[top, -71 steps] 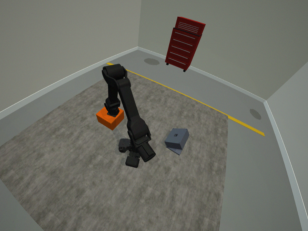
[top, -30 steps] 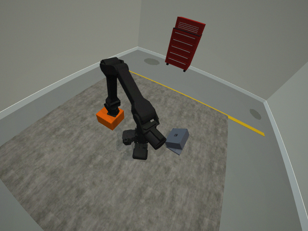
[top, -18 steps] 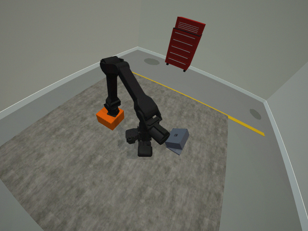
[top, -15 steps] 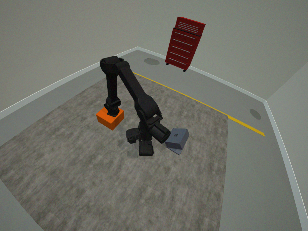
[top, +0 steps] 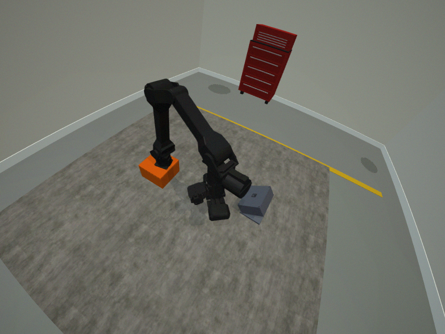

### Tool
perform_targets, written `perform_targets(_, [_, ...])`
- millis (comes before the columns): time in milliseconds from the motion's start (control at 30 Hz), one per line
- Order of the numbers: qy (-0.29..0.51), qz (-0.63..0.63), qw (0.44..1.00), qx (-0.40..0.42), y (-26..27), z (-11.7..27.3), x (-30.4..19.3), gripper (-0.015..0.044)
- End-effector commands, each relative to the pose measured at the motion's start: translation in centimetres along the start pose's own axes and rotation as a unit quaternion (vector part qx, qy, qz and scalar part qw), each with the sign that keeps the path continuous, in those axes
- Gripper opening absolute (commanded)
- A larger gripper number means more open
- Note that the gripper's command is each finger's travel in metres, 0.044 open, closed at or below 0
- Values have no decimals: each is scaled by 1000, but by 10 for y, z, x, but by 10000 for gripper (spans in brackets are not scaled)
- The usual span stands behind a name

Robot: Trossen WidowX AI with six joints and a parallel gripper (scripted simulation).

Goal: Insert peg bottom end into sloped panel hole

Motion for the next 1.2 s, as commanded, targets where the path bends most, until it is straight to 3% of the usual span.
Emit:
perform_targets(0, [7, 17, 1000, 10, -4, 3, -4, 0])
perform_targets(1167, [55, 133, 987, 64, -42, 15, -34, 0])
Point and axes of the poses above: the point midway between the two fingers, 35 mm back from their tips, its own z axis back along the fingers, its own y axis across the jaws, x = y × z, the point moved 5 cm from there along z, back along the fingers, and after that the axes turned 10 degrees about -z, right-handed, at the moved point
